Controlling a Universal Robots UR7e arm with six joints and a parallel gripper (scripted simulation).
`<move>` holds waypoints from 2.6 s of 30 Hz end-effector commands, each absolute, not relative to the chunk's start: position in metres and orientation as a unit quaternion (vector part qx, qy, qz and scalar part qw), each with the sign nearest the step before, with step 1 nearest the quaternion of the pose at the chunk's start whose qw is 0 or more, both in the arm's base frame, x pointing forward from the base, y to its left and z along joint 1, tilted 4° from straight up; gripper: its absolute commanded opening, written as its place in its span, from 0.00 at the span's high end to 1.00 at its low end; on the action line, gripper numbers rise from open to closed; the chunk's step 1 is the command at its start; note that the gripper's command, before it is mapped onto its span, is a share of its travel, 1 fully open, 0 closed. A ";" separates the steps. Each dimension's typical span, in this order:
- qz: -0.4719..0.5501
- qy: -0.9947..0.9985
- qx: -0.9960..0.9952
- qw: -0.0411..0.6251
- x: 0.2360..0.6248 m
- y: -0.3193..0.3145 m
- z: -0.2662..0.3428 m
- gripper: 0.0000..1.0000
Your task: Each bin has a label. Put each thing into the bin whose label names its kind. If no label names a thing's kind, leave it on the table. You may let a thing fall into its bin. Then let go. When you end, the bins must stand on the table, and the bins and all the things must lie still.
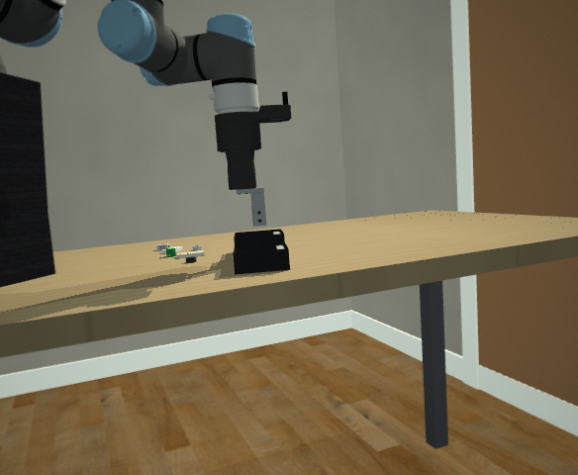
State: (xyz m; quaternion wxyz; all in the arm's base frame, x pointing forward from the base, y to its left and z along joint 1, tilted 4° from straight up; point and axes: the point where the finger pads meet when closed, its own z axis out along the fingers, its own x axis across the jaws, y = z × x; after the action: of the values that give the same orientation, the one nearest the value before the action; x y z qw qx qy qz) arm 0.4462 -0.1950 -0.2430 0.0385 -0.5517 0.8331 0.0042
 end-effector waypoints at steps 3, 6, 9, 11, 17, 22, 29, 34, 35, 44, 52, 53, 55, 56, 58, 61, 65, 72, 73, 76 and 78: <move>0.001 0.833 -0.552 0.039 0.450 -0.196 -0.261 0.69; 0.001 0.833 -0.552 0.039 0.451 -0.195 -0.269 0.69; 0.001 0.833 -0.552 0.039 0.451 -0.195 -0.277 0.69; 0.001 0.833 -0.552 0.039 0.452 -0.195 -0.282 0.69; 0.001 0.833 -0.552 0.039 0.452 -0.195 -0.286 0.69; 0.001 0.833 -0.552 0.039 0.452 -0.195 -0.286 0.69; 0.002 0.833 -0.552 0.039 0.451 -0.194 -0.285 0.69; 0.002 0.833 -0.552 0.039 0.451 -0.194 -0.285 0.69; 0.002 0.833 -0.552 0.039 0.451 -0.194 -0.285 0.69; 0.002 0.833 -0.552 0.039 0.451 -0.194 -0.285 0.69; 0.002 0.833 -0.552 0.039 0.451 -0.194 -0.285 0.69; 0.002 0.833 -0.552 0.039 0.451 -0.194 -0.285 0.69; 0.002 0.833 -0.552 0.039 0.451 -0.194 -0.285 0.69; 0.002 0.833 -0.552 0.039 0.451 -0.194 -0.285 0.69; 0.002 0.833 -0.552 0.039 0.451 -0.194 -0.285 0.69; 0.002 0.833 -0.552 0.039 0.451 -0.194 -0.285 0.69; 0.002 0.833 -0.552 0.039 0.451 -0.194 -0.285 0.69; 0.002 0.833 -0.552 0.039 0.449 -0.194 -0.278 0.69; 0.002 0.833 -0.551 0.039 0.449 -0.194 -0.277 0.69; 0.002 0.833 -0.551 0.039 0.449 -0.194 -0.273 0.69; 0.002 0.833 -0.551 0.039 0.448 -0.195 -0.270 0.69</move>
State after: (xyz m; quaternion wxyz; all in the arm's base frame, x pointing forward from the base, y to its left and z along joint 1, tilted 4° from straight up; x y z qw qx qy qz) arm 0.4503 -0.1946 -0.2784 0.0391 -0.5515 0.8333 0.0017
